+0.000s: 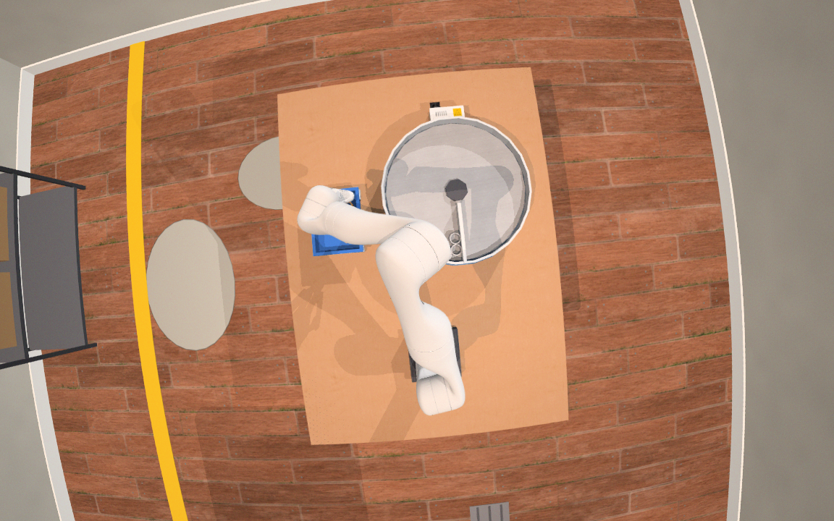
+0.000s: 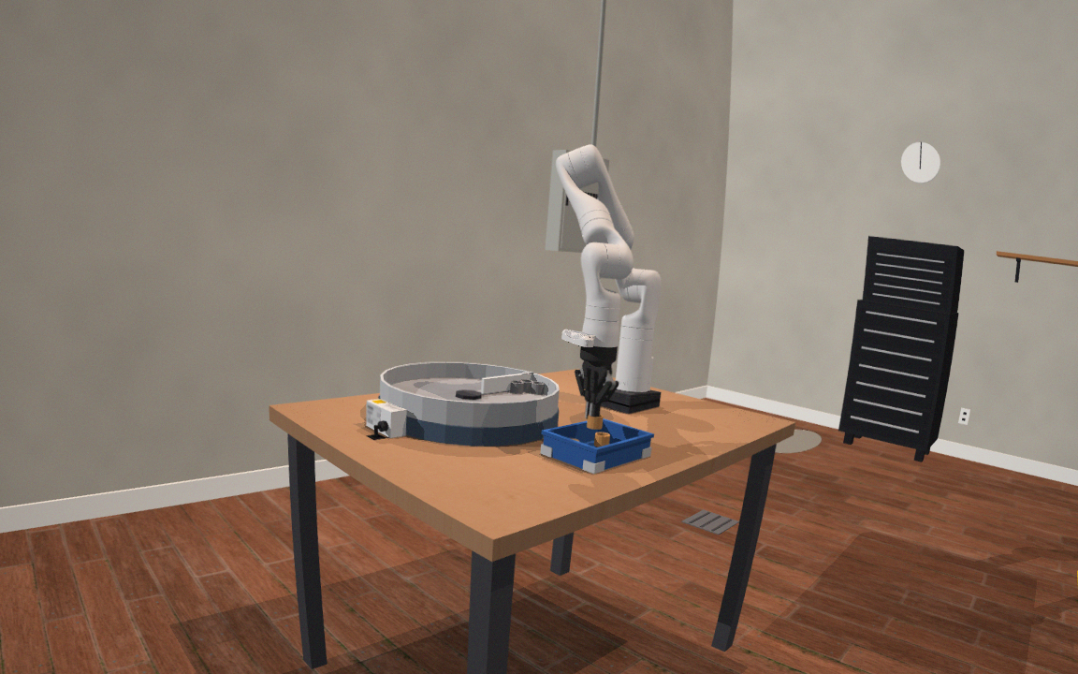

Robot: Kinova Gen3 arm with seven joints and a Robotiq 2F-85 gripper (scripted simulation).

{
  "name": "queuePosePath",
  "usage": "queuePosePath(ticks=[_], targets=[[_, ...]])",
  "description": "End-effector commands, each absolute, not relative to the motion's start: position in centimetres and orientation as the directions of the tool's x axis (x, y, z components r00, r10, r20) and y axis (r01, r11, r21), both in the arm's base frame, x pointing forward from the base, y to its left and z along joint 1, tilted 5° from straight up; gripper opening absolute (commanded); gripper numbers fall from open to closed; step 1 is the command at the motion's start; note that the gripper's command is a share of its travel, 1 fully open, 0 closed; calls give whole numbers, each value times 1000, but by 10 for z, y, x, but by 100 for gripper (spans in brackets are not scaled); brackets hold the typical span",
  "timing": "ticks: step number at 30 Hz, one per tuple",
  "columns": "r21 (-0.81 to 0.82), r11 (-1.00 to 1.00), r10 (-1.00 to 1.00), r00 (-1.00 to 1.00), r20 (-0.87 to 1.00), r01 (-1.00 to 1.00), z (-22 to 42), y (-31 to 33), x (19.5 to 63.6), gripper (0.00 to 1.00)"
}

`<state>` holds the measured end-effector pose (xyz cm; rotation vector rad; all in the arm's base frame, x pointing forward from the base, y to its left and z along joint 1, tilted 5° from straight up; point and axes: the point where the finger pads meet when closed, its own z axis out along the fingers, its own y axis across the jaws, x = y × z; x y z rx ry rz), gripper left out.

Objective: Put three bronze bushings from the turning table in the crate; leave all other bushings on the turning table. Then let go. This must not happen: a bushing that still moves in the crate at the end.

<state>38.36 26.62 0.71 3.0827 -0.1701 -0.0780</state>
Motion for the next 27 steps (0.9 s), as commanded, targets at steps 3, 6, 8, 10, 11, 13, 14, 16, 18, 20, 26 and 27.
queuePosePath(ticks=[3, 6, 8, 10, 11, 13, 14, 16, 18, 20, 26, 27], targets=[[57, -993, -110, 993, -51, -107, 5, 266, 382, 0], [57, -993, -110, 993, -51, -107, 5, 266, 382, 0], [57, -993, -110, 993, -51, -107, 5, 266, 382, 0], [57, -993, -110, 993, -51, -107, 5, 266, 382, 0], [57, -993, -110, 993, -51, -107, 5, 266, 382, 0], [57, -993, -110, 993, -50, -107, 2, 266, 382, 0], [57, -993, -110, 993, -51, -107, 0, 266, 382, 0], [57, -993, -110, 993, -51, -107, -4, 266, 382, 0], [57, -993, -110, 993, -51, -107, -4, 266, 382, 0], [57, -993, -110, 993, -51, -107, -4, 266, 382, 0], [57, -993, -110, 993, -51, -107, -4, 266, 382, 0], [57, -993, -110, 993, -51, -107, -4, 266, 382, 0]])
